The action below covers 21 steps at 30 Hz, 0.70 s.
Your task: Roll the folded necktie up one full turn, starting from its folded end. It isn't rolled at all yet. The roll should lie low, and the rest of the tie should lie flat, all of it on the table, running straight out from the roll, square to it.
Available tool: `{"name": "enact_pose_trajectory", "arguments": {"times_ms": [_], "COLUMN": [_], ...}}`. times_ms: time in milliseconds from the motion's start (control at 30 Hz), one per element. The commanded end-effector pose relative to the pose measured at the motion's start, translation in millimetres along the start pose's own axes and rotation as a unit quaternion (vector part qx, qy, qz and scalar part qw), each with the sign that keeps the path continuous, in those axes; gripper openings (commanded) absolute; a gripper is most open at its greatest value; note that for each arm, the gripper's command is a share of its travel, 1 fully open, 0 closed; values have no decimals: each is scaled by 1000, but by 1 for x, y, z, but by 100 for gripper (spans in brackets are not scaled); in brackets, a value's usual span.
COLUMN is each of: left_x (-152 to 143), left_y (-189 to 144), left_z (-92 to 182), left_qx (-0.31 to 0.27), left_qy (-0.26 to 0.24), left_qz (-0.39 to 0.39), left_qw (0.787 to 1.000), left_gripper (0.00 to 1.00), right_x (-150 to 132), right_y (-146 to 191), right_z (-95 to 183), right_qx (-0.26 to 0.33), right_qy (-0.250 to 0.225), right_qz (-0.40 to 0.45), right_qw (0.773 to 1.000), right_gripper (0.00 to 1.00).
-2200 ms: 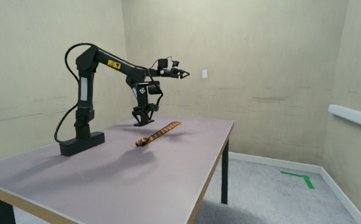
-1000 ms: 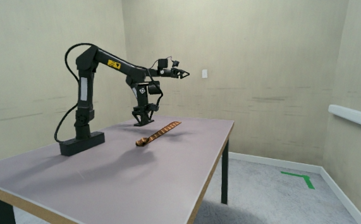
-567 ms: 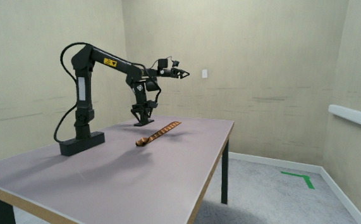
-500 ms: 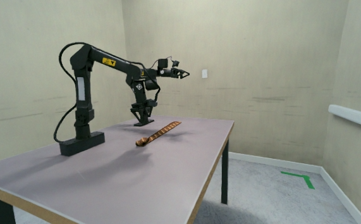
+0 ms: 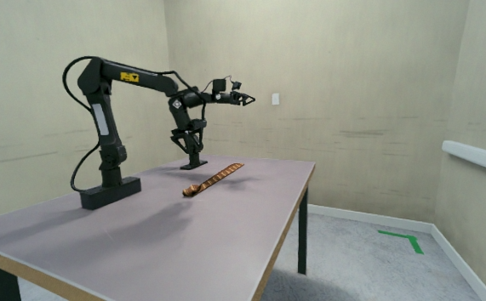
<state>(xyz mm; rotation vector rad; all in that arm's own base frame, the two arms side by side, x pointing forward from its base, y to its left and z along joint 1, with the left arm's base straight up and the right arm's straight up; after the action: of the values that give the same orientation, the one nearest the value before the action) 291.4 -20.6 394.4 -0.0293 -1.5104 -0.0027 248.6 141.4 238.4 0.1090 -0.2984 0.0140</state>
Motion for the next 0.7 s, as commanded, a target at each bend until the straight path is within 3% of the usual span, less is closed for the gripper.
{"name": "enact_pose_trajectory", "arguments": {"times_ms": [0,67,567,667], "left_x": [22,22,22,22], "left_y": [2,2,2,2], "left_z": [0,0,0,0], "left_qx": [1,1,1,1], "left_qy": [-40,-40,-40,-40], "left_qz": [5,5,5,5], "left_qw": [999,999,999,999], "left_gripper": [100,100,100,100], "right_x": [9,9,26,27], "right_y": [-10,-10,-45,-47], "right_z": [17,17,77,80], "right_qx": [-3,-3,-12,-12], "right_qy": [-66,-66,-251,-264], "right_qz": [4,4,5,5], "right_qw": [998,998,968,964], "right_gripper": [92,92,95,95]}}
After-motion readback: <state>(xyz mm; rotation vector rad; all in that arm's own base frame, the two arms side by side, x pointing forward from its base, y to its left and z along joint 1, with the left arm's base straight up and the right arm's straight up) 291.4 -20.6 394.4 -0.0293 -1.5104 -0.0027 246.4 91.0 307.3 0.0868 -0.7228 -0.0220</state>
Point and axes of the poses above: on each arm, the point where the finger pads meet when closed, its own z axis back along the fingers, its own y axis across the jaws, x = y × z, the point moved 10 cm from there along z, back along the fingers, and after that the axes turned 2 degrees about -z, right-handed, at the moved point
